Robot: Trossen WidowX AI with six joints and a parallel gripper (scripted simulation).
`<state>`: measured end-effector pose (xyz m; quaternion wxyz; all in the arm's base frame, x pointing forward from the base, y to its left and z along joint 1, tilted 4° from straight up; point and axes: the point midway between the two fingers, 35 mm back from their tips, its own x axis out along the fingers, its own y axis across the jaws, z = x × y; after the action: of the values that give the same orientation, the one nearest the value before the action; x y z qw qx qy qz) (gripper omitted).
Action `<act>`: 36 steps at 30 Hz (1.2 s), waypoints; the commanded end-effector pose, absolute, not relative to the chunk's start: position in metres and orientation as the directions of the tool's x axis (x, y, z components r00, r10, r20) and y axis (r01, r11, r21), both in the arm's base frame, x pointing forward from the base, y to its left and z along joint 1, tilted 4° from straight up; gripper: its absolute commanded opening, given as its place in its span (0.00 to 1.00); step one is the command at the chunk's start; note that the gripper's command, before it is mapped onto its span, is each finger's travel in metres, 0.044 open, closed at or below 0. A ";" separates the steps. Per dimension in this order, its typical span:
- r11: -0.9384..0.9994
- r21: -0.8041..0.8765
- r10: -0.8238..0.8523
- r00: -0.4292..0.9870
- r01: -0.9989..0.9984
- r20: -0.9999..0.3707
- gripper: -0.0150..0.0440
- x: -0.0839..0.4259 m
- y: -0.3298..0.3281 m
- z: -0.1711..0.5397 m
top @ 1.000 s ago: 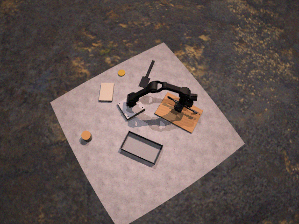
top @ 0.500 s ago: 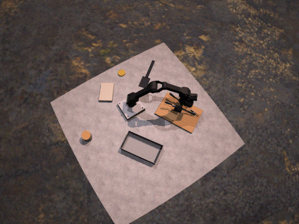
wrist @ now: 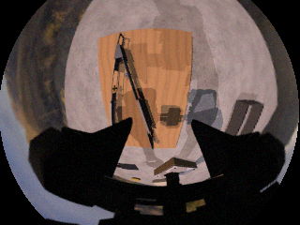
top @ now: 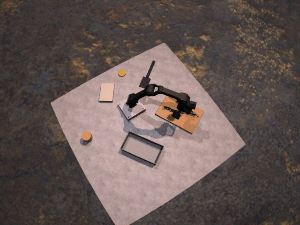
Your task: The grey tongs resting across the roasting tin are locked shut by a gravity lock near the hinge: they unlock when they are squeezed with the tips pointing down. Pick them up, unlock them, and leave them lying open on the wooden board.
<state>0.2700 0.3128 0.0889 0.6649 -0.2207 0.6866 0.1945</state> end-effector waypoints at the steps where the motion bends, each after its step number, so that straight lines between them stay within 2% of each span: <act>1: 0.825 -0.031 -0.039 -0.002 -0.564 -0.999 1.00 0.295 0.269 0.131; 10: 0.824 -0.032 -0.039 0.000 -0.565 -0.999 1.00 0.300 0.256 0.144; 16: 0.823 -0.027 -0.010 0.034 -0.568 -0.999 1.00 0.298 0.255 0.183; 36: 0.823 -0.027 -0.010 0.034 -0.568 -0.999 1.00 0.298 0.255 0.183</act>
<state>0.2975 0.2553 0.1831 0.6863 -0.2143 0.6650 0.2021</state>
